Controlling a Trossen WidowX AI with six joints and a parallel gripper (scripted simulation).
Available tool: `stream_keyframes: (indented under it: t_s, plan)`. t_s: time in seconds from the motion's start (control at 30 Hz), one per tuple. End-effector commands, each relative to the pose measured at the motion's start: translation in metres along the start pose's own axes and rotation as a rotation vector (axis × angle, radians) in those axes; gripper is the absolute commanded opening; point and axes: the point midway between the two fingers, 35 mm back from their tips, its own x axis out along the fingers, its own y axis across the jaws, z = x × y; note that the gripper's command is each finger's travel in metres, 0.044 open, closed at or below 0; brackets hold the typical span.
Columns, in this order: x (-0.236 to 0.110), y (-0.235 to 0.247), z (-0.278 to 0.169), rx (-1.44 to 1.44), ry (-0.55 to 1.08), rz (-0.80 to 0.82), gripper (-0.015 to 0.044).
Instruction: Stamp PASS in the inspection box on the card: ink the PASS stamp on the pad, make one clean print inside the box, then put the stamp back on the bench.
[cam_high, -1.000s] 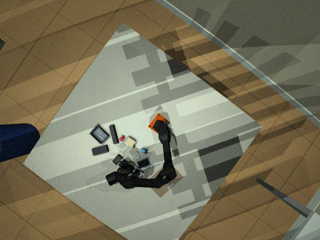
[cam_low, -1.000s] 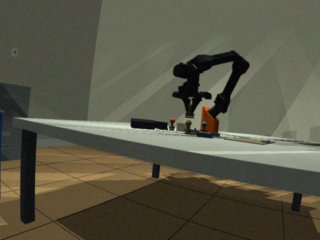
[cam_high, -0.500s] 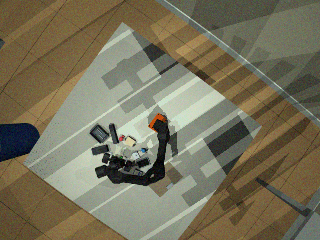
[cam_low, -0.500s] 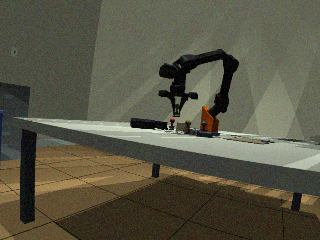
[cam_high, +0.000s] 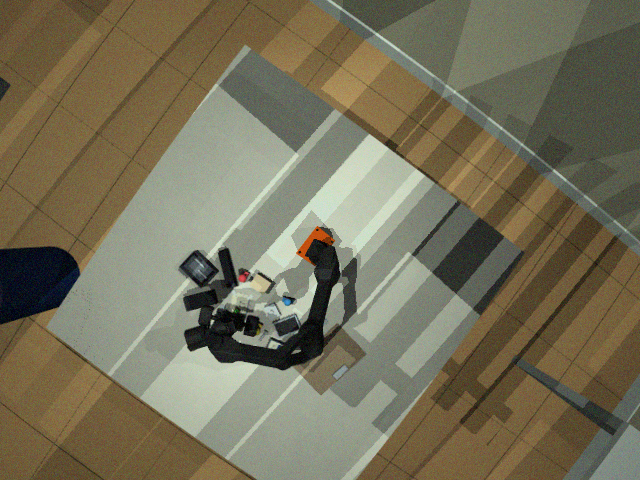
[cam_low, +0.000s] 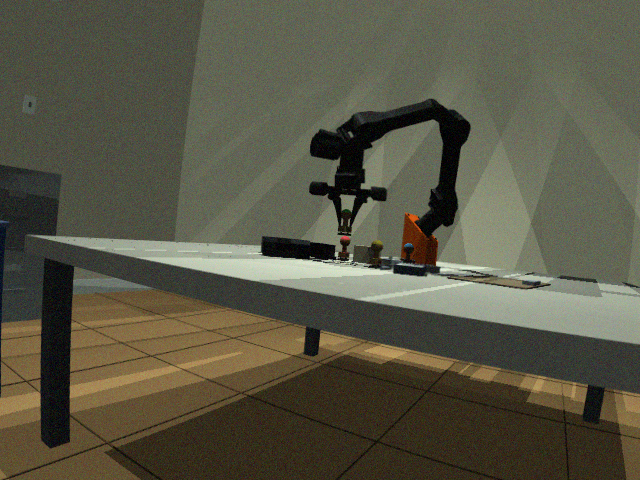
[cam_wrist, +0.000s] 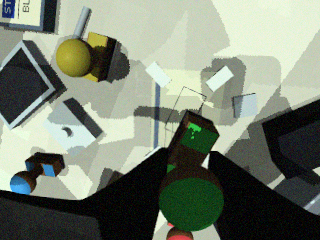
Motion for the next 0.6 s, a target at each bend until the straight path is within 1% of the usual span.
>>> stream_keyframes:
  t_s: [0.0, 0.57]
  plan:
    - [0.003, -0.001, -0.001, -0.007, 0.003, -0.002, 0.0000]
    - [0.015, -0.002, 0.000, -0.007, 0.003, -0.003, 0.0000]
